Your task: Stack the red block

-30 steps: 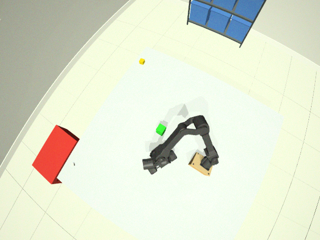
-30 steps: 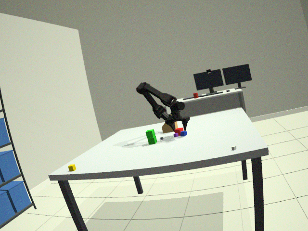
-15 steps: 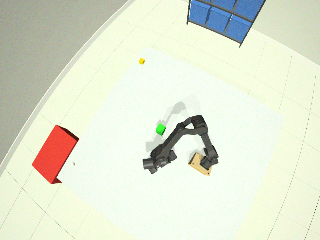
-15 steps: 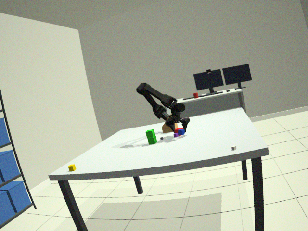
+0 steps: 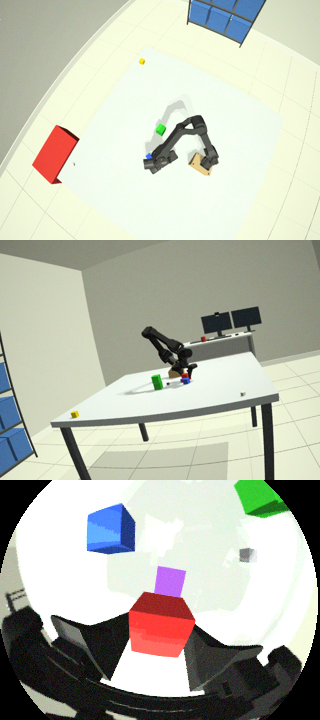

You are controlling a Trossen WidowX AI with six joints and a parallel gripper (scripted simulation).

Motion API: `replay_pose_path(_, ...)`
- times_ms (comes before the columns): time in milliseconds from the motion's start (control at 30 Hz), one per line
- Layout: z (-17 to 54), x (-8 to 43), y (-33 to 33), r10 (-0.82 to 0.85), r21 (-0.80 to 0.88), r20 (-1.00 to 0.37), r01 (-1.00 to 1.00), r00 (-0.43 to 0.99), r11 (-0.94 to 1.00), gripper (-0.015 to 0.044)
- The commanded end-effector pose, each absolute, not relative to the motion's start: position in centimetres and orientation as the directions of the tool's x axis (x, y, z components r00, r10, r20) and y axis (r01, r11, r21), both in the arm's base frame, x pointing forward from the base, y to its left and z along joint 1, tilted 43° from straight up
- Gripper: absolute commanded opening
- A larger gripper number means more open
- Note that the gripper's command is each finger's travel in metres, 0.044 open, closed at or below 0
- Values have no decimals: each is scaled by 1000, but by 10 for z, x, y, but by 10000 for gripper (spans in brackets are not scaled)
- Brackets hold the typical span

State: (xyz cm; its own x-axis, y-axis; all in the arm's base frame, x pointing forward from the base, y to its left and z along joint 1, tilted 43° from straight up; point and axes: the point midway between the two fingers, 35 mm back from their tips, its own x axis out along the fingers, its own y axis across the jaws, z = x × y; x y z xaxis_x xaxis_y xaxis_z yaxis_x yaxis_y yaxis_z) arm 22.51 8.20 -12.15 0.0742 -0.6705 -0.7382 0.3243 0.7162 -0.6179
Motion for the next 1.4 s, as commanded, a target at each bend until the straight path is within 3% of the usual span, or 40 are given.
replay_pose_path(0,-121,226,82,-672,-619,-737,322,79,716,190)
replay_pose_path(167,-121,226,82,-672,-619,-737,322,79,716,157)
replay_pose_path(367,-107,224,96,-671,-618,-738,322,78,717,0)
replay_pose_path(1000,-39,216,159,-668,-616,-740,321,77,719,0)
replay_pose_path(1367,-33,220,161,-667,-615,-741,320,77,721,0)
